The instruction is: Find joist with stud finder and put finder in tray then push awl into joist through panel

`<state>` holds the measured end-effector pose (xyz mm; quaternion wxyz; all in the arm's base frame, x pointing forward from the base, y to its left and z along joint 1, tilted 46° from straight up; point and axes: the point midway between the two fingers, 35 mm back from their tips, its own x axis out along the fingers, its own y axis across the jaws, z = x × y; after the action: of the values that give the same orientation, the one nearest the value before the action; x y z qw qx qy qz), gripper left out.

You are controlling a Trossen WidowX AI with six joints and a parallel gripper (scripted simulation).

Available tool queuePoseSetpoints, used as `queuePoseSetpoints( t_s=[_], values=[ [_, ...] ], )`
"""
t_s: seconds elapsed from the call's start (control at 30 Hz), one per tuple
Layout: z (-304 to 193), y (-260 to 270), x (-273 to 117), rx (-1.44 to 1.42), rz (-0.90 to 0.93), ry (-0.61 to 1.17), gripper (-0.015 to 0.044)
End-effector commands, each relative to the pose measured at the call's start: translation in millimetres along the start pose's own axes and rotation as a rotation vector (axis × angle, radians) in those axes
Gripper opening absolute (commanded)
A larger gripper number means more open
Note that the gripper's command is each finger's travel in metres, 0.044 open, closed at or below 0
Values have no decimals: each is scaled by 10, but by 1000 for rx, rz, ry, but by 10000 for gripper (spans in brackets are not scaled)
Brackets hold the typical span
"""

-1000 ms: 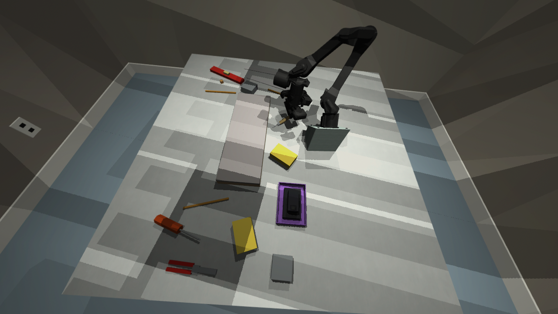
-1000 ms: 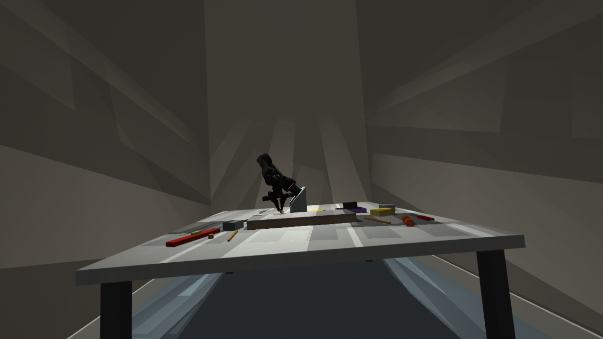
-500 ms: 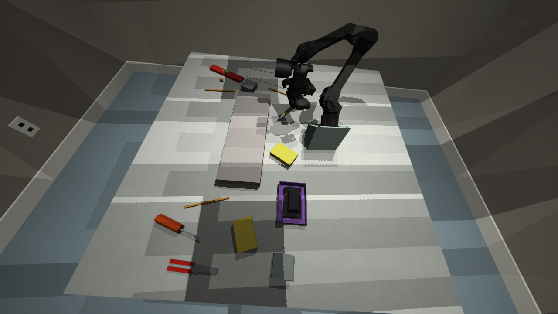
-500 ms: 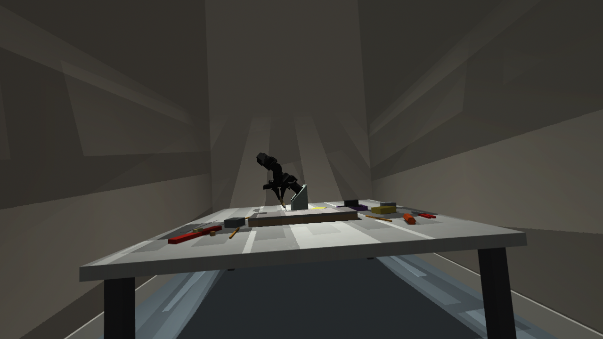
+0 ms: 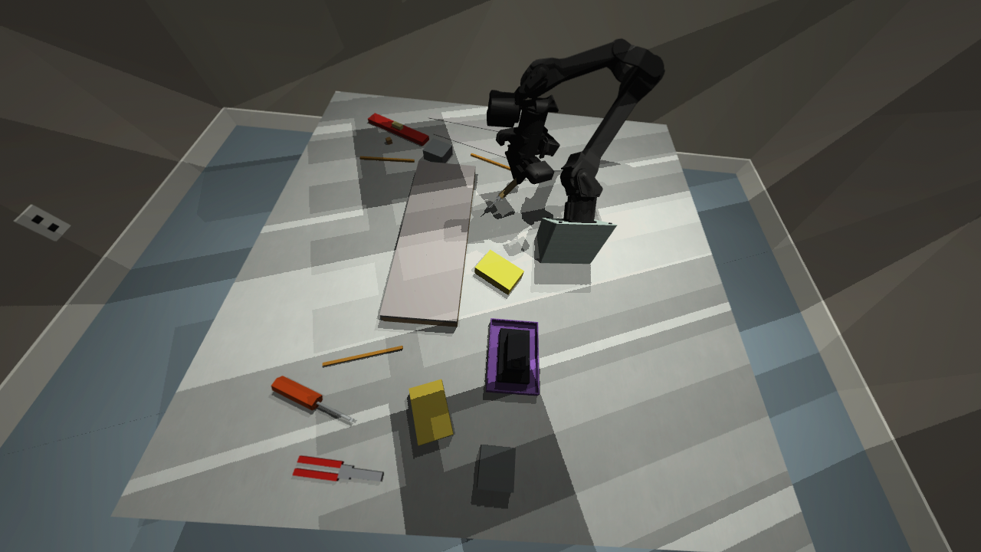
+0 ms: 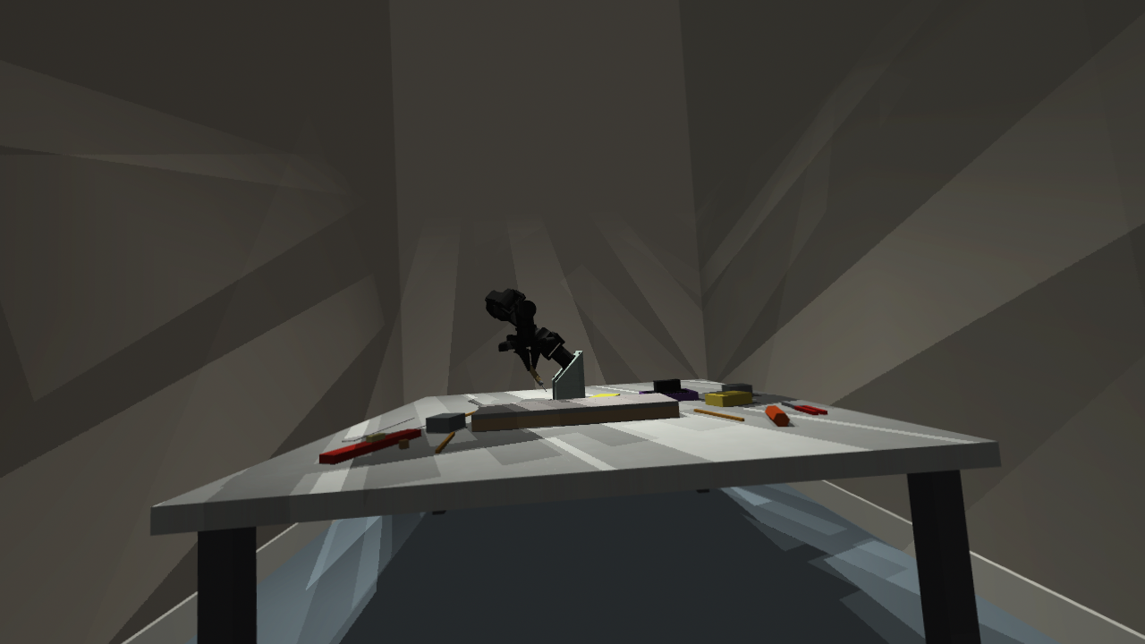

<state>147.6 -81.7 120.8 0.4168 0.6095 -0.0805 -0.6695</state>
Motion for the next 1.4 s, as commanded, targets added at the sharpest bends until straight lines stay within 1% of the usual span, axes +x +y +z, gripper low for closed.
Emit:
queuePoseSetpoints(
  t_s=[0.0, 0.37, 0.7, 1.03, 1.37],
  values=[
    [-34, -27, -4, -79, -35, 31, 0],
    [-131, -133, 3, -375, -121, 145, 0],
    [-236, -204, -17, -644, -150, 282, 0],
    [-349, -249, -61, -911, -125, 437, 0],
    [-465, -267, -128, -1173, -39, 595, 0]
  ],
)
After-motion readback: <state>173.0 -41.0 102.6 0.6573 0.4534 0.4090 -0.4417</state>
